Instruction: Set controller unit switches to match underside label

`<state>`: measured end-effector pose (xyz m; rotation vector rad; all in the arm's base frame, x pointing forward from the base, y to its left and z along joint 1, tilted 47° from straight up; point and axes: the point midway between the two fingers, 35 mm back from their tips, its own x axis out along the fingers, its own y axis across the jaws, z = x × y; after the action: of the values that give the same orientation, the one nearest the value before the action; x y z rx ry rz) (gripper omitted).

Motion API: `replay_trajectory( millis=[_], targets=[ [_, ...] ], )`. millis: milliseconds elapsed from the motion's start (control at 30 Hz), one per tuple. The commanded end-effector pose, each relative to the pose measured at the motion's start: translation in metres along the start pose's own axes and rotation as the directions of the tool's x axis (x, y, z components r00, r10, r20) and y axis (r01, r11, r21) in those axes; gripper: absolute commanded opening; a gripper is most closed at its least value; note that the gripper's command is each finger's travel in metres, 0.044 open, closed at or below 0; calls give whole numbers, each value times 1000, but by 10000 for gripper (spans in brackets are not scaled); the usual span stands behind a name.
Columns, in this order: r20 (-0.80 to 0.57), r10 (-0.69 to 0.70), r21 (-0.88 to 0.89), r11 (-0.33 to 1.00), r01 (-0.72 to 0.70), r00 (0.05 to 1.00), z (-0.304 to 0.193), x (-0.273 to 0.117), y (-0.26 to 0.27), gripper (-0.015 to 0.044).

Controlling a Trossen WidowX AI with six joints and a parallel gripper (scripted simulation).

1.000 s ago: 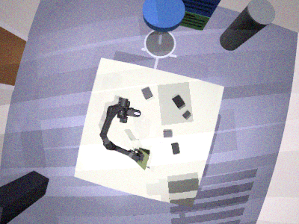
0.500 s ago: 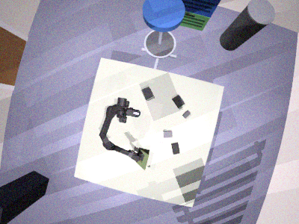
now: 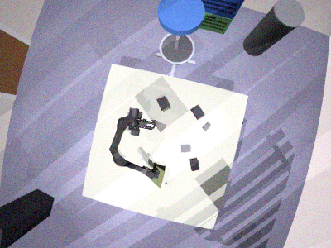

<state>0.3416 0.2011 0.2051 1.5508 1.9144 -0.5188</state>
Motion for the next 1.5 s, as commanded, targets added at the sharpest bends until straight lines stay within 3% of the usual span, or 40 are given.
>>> replay_trajectory(
  millis=[0,1467],
  targets=[
    [13,-5,17,1000,4,1000,4,4,-1,338],
    [11,-4,16,1000,4,1000,-11,35,-1,338]
  ],
)
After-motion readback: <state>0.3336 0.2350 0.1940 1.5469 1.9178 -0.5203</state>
